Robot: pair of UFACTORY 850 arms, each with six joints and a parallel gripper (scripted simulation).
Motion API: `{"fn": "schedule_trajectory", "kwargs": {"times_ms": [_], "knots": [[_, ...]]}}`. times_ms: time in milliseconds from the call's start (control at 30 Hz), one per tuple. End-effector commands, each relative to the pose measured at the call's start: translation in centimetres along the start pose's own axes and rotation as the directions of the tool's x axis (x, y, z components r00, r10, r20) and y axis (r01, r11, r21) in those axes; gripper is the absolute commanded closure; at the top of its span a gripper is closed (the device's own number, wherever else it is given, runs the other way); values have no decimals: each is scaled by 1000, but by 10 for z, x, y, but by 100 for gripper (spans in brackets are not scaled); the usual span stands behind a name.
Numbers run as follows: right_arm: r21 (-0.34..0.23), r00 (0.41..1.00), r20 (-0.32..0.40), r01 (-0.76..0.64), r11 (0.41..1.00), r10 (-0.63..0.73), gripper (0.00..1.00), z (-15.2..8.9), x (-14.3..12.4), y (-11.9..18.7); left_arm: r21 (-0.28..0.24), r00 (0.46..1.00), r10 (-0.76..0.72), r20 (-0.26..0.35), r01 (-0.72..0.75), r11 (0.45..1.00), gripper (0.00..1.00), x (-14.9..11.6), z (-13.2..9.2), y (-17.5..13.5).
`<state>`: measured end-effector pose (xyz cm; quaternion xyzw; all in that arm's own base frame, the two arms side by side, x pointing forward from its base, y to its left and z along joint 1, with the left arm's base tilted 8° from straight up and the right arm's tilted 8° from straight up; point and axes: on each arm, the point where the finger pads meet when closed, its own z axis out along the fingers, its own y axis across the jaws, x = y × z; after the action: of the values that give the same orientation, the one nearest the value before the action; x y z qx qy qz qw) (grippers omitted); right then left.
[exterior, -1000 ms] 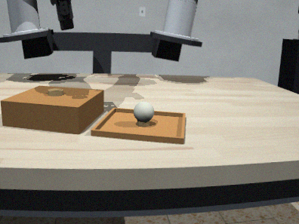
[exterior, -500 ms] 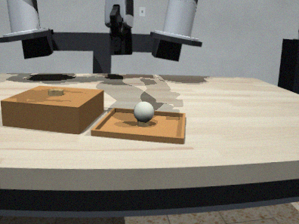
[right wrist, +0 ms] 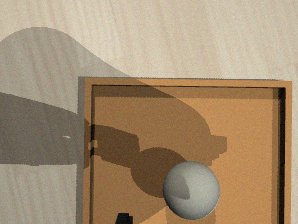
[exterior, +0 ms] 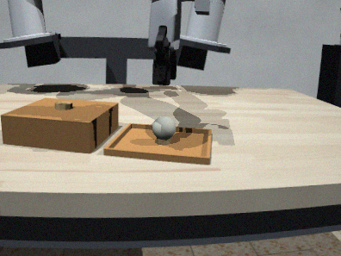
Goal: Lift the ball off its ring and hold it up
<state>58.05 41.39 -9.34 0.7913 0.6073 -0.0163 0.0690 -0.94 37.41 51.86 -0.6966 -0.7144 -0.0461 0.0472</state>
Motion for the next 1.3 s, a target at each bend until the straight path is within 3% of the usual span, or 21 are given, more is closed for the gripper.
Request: {"fn": "schedule_trajectory", "kwargs": {"times_ms": [0, 400, 533, 633, 1033, 1067, 1267], "knots": [[8, 1000, 6, 1, 1000, -1, 0, 0, 2, 2, 0, 1000, 0, -2, 0, 1000, 0, 0, -1, 0], [8, 1000, 6, 1, 1000, -1, 0, 6, 3, 2, 0, 1000, 0, -2, 0, 1000, 0, 0, -1, 0], [8, 1000, 6, 1, 1000, -1, 0, 69, 3, 2, 0, 1000, 0, -2, 0, 1000, 0, 0, -1, 0], [8, 1000, 6, 1, 1000, -1, 0, 99, 2, 1, 0, 1000, 0, -2, 0, 1000, 0, 0, -1, 0], [8, 1000, 6, 1, 1000, -1, 0, 100, 2, 1, 0, 1000, 0, -2, 0, 1000, 0, 0, -1, 0], [8, 1000, 6, 1, 1000, -1, 100, 100, 2, 1, 0, 1000, 0, -2, 0, 1000, 0, 0, -1, 0], [8, 1000, 6, 1, 1000, -1, 100, 100, 2, 1, 0, 1000, 0, -2, 0, 1000, 0, 0, -1, 0]]}}
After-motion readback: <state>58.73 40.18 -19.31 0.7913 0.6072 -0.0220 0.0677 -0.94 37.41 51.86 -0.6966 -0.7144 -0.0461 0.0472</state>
